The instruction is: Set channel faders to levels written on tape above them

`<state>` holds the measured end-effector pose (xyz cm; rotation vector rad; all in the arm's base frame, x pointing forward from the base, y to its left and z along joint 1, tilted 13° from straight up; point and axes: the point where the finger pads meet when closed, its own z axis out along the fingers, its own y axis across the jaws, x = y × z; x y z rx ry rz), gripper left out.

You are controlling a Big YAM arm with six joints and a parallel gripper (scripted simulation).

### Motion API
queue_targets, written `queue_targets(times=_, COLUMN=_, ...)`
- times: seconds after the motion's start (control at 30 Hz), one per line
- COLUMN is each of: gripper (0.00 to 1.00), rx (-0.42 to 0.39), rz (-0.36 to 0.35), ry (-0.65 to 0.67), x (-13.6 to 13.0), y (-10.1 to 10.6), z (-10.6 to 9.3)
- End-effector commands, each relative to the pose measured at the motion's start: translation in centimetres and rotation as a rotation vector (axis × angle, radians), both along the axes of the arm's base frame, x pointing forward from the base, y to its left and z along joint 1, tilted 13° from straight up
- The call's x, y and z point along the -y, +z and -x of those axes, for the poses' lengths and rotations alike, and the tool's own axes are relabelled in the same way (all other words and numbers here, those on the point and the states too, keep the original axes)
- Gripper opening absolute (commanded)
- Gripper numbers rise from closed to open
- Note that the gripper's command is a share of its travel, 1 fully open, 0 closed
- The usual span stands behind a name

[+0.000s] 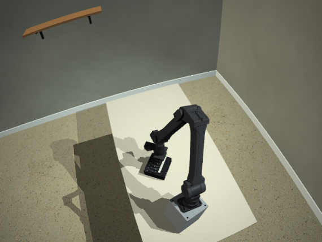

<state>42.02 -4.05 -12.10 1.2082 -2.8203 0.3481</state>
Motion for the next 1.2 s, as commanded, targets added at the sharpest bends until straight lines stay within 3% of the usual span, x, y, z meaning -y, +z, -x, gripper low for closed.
queue_targets(times=0.0, gripper=0.0, rx=0.037, rz=-0.004, ry=0.002, x=-0.68, y=0.87, z=-2.35)
queue_targets(times=1.17, gripper=0.0, rx=0.036, rz=-0.004, ry=0.005, x=-0.89, y=0.78, z=-2.4)
